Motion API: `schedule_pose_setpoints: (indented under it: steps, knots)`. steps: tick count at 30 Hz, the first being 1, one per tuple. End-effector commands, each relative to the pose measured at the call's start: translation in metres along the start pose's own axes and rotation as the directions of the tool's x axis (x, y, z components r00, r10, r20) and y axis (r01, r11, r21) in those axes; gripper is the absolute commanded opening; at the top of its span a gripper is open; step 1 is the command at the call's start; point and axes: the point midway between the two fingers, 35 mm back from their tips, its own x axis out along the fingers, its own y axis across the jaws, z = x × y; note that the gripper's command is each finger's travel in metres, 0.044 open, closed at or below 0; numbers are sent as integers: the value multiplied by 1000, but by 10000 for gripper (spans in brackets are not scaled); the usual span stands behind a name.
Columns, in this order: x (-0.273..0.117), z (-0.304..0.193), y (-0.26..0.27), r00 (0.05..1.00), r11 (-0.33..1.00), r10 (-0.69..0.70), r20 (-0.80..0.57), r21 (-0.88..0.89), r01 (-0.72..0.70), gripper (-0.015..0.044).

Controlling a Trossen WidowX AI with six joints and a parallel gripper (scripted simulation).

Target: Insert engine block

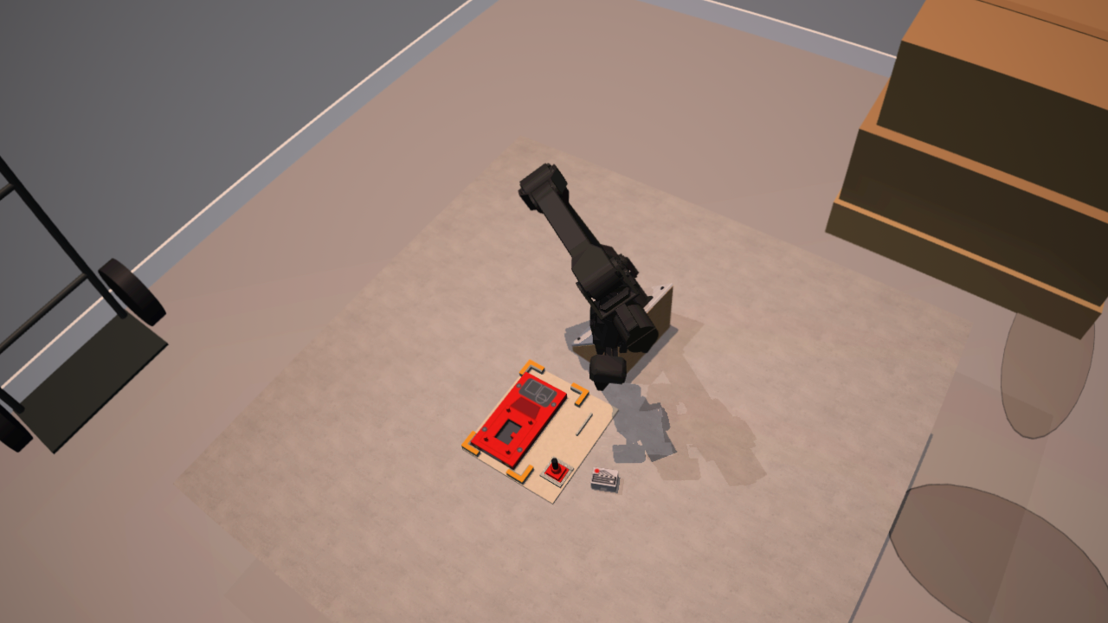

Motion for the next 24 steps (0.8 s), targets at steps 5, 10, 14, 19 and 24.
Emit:
schedule_pose_setpoints:
  steps: [5, 10, 14, 19, 24]
  knots:
    - [4, 2, -13, 1000, 962, 21, 17, 271, -25, 440]
    - [7, 3, -20, 999, 901, 31, 26, 433, -39, 440]
    - [9, 3, -26, 999, 832, 38, 33, 553, -50, 440]
    - [12, 4, -33, 998, 724, 48, 42, 687, -63, 440]
    - [15, 4, -40, 997, 593, 57, 51, 801, -75, 440]
